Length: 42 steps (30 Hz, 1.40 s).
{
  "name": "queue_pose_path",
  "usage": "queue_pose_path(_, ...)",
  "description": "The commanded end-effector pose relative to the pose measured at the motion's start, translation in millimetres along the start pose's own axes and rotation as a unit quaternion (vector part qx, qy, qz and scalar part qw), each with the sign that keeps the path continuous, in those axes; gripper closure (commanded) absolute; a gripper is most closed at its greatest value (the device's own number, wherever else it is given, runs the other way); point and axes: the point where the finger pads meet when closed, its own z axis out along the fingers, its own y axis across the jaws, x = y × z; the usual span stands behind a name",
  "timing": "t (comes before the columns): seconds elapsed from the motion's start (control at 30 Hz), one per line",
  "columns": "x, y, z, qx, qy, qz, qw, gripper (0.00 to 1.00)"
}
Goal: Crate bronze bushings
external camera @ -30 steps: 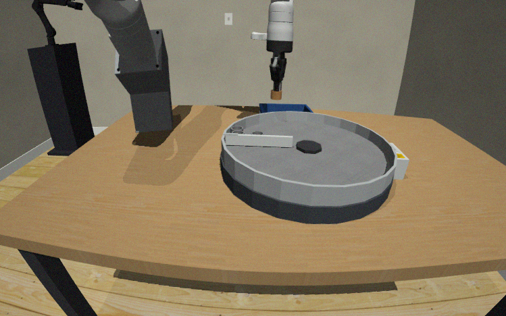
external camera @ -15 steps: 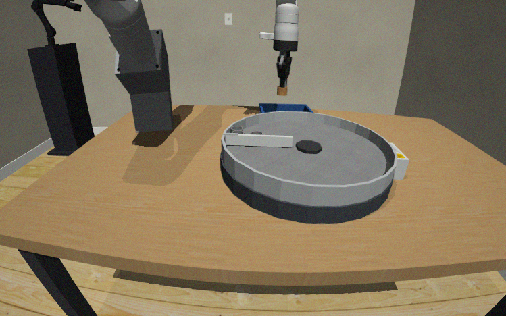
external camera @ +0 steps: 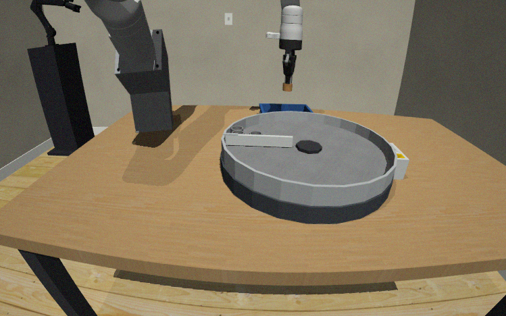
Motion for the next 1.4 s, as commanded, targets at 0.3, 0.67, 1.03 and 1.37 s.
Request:
queue_pose_path(0.3, -0.5, -0.2, 22.8, 0.001, 0.000, 0.000, 1.000, 1.00)
queue_pose_path(0.67, -0.5, -0.2, 22.8, 0.001, 0.000, 0.000, 1.000, 1.00)
queue_pose_path(1.03, -0.6, -0.2, 44.6, 0.001, 0.000, 0.000, 1.000, 1.00)
queue_pose_path(1.37, -0.6, -0.2, 57.6, 0.001, 0.000, 0.000, 1.000, 1.00)
